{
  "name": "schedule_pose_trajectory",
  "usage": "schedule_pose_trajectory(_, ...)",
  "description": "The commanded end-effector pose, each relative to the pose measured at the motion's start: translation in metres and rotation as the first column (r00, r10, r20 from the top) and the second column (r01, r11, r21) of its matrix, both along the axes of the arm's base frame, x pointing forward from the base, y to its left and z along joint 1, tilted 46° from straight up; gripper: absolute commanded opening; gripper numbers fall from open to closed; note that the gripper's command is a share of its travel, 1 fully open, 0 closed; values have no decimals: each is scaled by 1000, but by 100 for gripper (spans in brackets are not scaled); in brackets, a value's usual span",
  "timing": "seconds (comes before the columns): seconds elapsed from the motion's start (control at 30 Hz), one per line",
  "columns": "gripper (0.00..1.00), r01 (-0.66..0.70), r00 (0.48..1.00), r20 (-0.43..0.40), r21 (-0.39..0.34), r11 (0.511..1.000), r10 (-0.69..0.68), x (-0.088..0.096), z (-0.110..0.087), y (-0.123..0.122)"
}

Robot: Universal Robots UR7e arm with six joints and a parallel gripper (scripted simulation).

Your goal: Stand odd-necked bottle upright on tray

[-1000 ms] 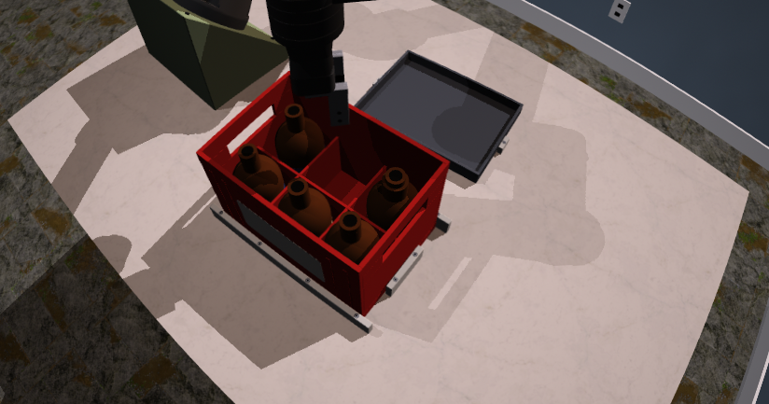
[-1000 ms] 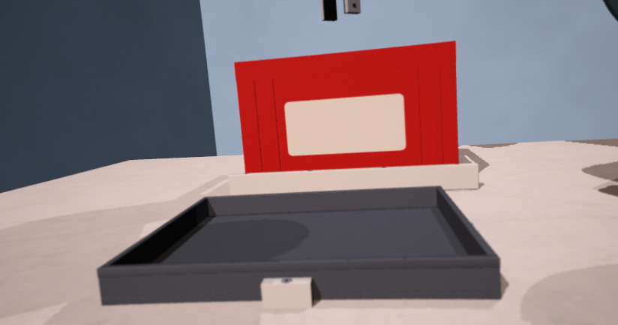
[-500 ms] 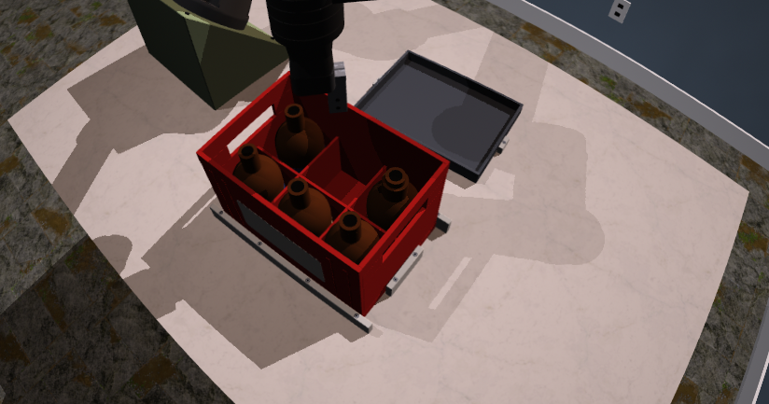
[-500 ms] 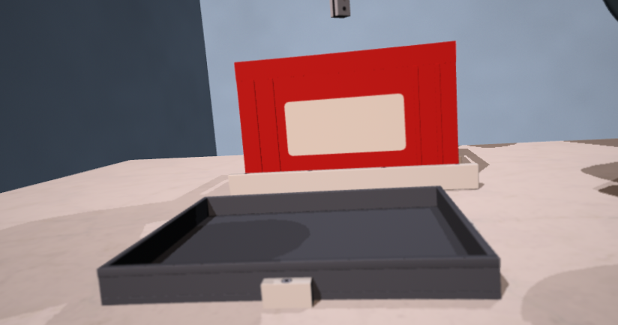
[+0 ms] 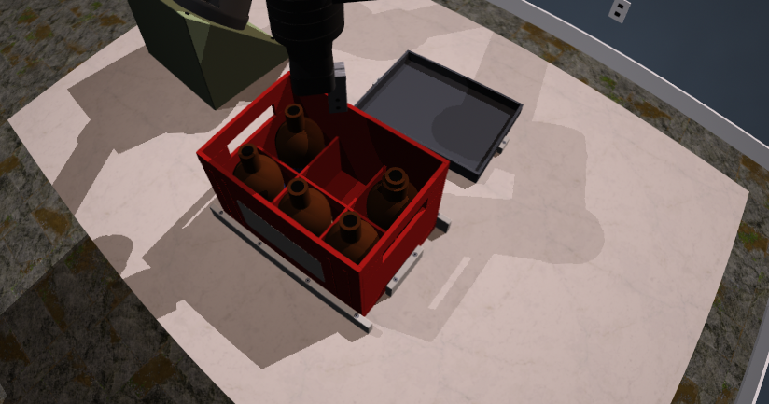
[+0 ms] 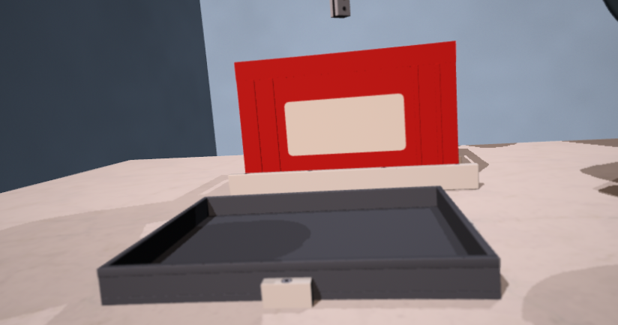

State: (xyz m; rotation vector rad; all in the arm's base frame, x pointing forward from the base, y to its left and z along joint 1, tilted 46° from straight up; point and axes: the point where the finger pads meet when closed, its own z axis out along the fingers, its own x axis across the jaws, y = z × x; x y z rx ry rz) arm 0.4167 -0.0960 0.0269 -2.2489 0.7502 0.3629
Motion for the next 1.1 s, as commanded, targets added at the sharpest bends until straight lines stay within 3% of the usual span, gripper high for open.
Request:
schedule_pose_trajectory(0.0,0,1,1000,1,-1,1000,-1,0,0,-1)
schedule_pose_trajectory(0.2,0,1,1000,1,-1,1000,-1,13,-6,-8)
schedule_pose_trajectory(0.5,0,1,1000,1,-1,1000,-1,86,-51,-46)
schedule_pose_trajectory(0.77,0,1,1000,1,-1,1000,-1,93,-57,-49)
schedule_pose_trajectory(0.8,100,1,1000,1,-1,1000,-1,93,-57,-49)
schedule_pose_trajectory(1.07,100,1,1000,1,-1,1000,-1,93,-57,-49)
